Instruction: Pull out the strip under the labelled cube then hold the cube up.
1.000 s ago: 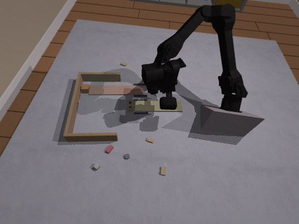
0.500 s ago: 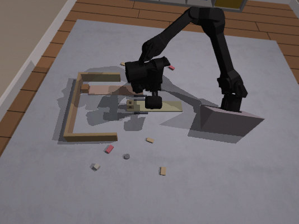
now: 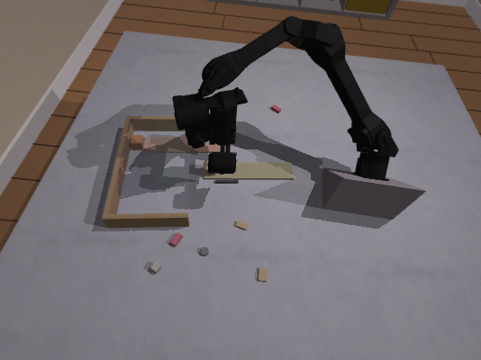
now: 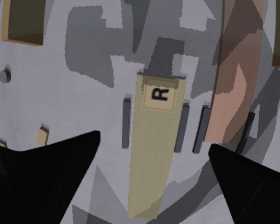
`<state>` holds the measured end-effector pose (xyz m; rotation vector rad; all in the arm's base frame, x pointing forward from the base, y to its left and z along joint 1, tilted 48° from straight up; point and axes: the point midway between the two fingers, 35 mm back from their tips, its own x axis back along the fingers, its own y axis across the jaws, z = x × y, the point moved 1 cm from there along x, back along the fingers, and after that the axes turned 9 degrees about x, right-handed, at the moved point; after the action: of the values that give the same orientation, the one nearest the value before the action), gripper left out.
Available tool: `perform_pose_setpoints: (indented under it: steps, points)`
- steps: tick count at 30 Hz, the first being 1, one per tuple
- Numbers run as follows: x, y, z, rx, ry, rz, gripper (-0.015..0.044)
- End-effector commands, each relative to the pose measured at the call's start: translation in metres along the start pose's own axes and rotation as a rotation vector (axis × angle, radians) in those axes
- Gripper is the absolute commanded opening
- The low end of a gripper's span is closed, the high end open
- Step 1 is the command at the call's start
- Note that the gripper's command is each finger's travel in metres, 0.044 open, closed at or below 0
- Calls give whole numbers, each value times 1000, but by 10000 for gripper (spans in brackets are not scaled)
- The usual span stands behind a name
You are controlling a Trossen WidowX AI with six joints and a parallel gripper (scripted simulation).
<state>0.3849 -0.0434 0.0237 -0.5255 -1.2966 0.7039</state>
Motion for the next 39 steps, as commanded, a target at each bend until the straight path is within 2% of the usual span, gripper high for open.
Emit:
perform_pose_setpoints:
  steps: [1, 7, 14, 15, 39]
  points:
    - [2, -2, -15, 4, -1, 4, 440]
    - [4, -5, -34, 3, -2, 4, 440]
    - [-5, -5, -34, 3, -2, 3, 256]
    - [-6, -5, -34, 3, -2, 3, 250]
    - [-45, -6, -34, 3, -1, 5, 250]
